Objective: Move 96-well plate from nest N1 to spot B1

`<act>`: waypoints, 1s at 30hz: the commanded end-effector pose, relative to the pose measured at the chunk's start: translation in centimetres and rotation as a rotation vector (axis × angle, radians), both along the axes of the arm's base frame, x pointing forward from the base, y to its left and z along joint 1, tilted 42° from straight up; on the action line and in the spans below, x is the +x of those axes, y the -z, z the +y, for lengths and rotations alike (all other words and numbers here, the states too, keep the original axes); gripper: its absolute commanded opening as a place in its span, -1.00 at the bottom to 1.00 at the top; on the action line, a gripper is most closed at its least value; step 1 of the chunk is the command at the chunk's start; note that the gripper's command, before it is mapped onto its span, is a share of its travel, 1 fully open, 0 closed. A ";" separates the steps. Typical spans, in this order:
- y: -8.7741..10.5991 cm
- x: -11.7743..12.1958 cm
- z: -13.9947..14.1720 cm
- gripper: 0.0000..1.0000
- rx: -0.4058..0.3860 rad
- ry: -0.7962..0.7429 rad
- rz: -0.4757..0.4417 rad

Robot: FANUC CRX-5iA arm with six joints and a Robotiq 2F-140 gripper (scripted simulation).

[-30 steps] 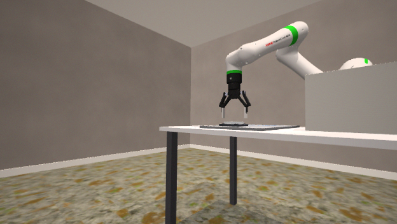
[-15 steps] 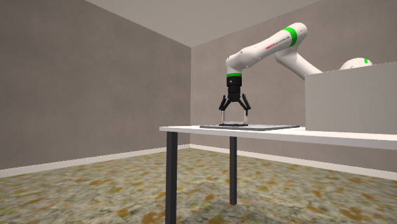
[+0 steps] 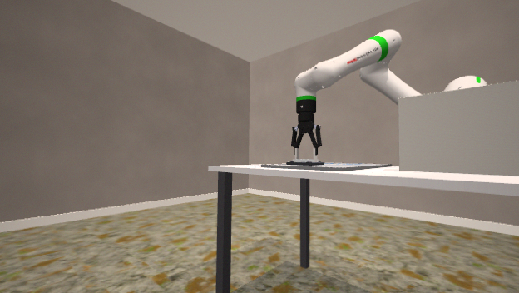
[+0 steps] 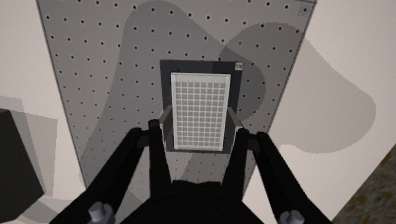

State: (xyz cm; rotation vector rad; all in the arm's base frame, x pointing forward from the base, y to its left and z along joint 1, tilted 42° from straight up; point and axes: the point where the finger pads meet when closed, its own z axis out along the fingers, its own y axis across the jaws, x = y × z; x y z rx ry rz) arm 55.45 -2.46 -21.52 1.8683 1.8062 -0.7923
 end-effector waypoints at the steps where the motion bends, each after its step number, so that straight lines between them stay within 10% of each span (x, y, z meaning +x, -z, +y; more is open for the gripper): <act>1: 0.0 0.0 0.0 -1.00 0.000 0.000 0.000; 30: -0.4 0.1 0.3 -1.00 0.000 0.000 0.000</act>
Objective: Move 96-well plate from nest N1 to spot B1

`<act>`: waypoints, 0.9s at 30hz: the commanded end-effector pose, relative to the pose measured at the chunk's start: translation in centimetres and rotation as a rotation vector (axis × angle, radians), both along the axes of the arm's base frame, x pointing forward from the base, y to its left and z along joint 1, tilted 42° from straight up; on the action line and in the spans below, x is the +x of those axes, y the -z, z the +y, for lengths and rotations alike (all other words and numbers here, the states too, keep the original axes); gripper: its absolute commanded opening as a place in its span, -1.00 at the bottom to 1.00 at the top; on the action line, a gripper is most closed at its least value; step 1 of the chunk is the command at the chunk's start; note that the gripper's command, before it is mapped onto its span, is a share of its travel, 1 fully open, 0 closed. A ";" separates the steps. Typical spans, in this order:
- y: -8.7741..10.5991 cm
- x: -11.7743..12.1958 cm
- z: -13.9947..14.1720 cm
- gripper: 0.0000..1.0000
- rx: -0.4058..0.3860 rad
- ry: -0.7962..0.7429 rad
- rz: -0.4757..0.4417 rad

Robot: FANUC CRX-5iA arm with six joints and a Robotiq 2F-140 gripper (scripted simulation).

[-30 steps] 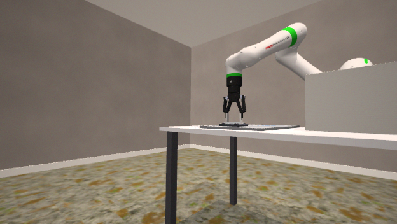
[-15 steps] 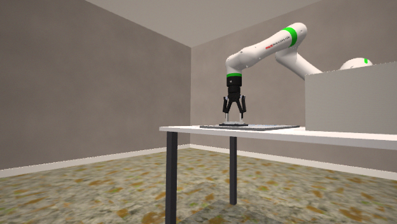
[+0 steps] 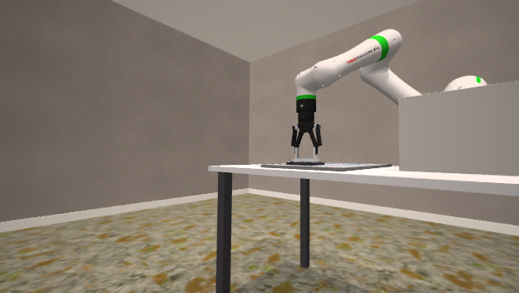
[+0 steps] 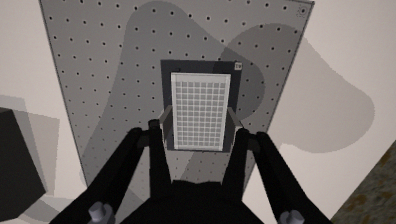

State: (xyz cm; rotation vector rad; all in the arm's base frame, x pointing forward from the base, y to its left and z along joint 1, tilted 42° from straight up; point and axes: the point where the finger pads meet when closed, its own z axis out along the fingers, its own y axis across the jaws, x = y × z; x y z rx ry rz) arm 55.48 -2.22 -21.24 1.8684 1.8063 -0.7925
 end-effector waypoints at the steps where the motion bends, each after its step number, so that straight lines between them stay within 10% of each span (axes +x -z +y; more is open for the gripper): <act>1: -0.1 0.0 0.1 -1.00 0.000 0.000 0.000; 27: -3.1 0.5 2.7 -1.00 0.000 0.000 0.000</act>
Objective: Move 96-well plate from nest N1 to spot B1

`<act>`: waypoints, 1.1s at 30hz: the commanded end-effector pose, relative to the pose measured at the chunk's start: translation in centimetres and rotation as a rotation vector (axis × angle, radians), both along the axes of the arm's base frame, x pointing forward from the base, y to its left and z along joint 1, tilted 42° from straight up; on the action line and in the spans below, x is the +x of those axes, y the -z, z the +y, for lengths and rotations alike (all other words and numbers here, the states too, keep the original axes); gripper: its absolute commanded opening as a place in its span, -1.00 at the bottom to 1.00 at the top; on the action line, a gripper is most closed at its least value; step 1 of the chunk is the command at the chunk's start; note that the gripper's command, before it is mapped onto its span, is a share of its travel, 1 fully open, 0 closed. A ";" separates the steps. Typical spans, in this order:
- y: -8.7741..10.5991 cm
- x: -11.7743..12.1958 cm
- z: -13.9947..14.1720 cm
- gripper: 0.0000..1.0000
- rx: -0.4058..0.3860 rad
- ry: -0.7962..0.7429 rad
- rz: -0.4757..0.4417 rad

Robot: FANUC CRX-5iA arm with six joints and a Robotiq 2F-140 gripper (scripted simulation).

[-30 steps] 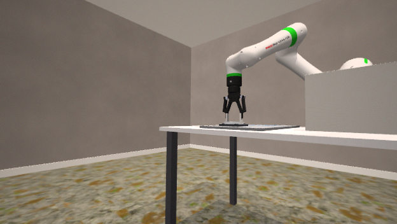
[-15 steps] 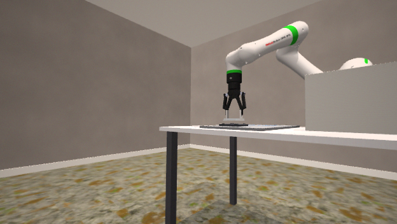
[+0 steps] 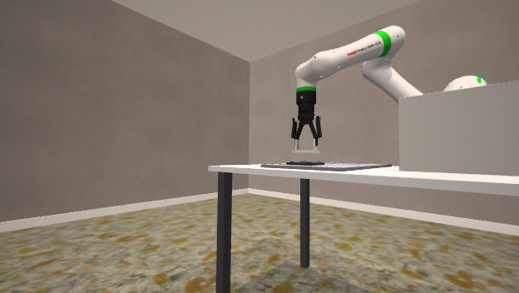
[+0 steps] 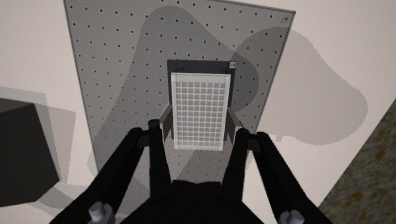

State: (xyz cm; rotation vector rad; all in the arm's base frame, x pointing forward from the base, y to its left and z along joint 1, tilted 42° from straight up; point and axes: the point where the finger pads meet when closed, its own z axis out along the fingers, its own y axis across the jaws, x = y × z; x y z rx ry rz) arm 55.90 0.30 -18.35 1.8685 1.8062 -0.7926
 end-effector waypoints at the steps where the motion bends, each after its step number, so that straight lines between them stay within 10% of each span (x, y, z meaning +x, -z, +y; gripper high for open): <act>1: -0.3 0.1 0.3 -1.00 0.000 0.000 0.000; 33: -2.0 0.1 0.9 -1.00 -0.007 0.050 -0.044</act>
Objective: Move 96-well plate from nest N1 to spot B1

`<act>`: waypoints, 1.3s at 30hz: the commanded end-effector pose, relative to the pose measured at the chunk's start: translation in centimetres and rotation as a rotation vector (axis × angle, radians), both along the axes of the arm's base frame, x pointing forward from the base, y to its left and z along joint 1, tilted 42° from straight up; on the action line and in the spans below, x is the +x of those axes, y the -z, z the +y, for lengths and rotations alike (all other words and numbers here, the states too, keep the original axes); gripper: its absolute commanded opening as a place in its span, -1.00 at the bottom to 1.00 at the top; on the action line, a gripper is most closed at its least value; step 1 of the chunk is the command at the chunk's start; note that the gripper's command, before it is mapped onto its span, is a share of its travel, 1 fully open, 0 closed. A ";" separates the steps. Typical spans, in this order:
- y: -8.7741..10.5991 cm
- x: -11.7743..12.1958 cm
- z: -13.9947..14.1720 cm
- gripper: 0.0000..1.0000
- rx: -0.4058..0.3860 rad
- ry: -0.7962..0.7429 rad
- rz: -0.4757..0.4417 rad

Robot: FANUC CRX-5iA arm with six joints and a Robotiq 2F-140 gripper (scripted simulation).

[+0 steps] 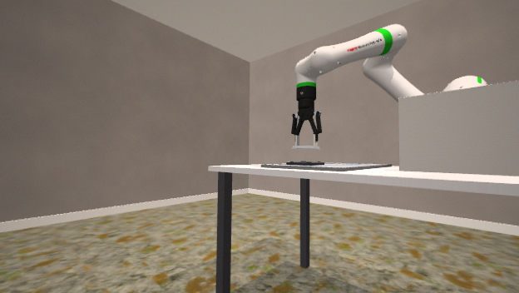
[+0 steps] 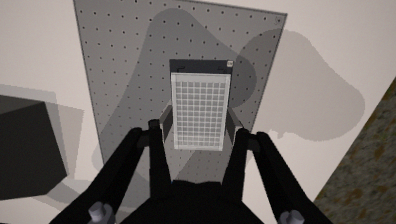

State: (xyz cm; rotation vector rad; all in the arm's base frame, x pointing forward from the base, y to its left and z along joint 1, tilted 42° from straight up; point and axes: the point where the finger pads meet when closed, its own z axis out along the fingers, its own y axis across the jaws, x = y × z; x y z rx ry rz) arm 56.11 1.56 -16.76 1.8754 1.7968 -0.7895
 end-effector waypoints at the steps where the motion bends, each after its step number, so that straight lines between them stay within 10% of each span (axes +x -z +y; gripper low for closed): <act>1: -0.6 -0.2 -0.7 -1.00 -0.010 0.068 -0.060; 39: -7.8 -2.3 -9.1 -1.00 -0.026 0.177 -0.156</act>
